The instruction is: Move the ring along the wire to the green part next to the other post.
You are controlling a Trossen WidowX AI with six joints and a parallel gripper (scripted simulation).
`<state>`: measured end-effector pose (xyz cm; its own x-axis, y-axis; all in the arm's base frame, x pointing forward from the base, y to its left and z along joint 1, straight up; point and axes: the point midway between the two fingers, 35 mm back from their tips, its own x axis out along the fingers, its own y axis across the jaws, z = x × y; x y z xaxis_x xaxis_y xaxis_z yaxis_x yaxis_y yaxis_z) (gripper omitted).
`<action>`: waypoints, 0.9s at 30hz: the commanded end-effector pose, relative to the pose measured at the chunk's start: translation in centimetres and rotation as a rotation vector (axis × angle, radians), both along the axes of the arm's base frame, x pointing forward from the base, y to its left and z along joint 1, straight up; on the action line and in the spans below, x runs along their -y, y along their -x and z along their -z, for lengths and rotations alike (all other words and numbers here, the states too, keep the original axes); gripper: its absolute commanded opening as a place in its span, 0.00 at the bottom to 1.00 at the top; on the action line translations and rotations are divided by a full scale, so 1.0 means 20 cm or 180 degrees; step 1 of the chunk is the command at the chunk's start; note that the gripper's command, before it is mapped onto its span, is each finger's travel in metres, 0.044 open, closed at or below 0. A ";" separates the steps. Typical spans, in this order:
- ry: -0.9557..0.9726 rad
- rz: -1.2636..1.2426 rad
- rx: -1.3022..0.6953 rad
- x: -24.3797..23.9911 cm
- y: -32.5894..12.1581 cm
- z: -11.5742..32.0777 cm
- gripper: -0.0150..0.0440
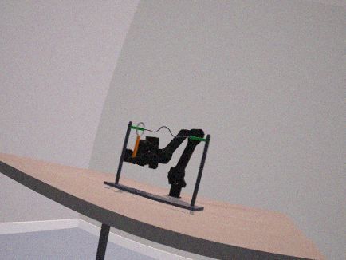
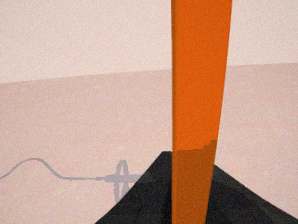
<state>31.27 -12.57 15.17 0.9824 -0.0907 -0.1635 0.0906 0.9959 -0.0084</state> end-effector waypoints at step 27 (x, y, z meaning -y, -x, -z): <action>0.0011 -0.0020 -0.0017 -0.11 -0.01 -0.01 0.00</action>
